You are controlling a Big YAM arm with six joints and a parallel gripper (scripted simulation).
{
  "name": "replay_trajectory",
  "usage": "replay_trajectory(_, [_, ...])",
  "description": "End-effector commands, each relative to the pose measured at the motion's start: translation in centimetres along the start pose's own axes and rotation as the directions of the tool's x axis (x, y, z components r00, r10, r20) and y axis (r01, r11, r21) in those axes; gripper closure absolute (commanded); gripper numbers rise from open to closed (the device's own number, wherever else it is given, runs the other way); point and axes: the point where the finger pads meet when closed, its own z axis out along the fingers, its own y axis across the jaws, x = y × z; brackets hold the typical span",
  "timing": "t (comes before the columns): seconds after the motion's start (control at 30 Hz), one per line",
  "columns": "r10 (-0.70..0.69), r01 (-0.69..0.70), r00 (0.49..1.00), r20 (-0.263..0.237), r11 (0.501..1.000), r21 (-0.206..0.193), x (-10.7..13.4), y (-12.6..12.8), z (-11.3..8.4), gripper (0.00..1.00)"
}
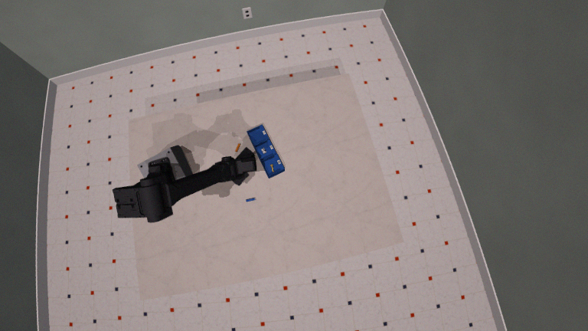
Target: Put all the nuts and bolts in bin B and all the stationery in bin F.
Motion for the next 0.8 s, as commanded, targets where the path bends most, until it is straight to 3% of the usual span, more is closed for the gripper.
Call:
replay_trajectory(0.0, [0.006,-0.006,1.000,0.017,1.000,0.014,-0.85,-0.84,-0.41,0.82])
replay_trajectory(0.77, [0.006,-0.006,1.000,0.017,1.000,0.014,-0.91,-0.89,-0.44,0.82])
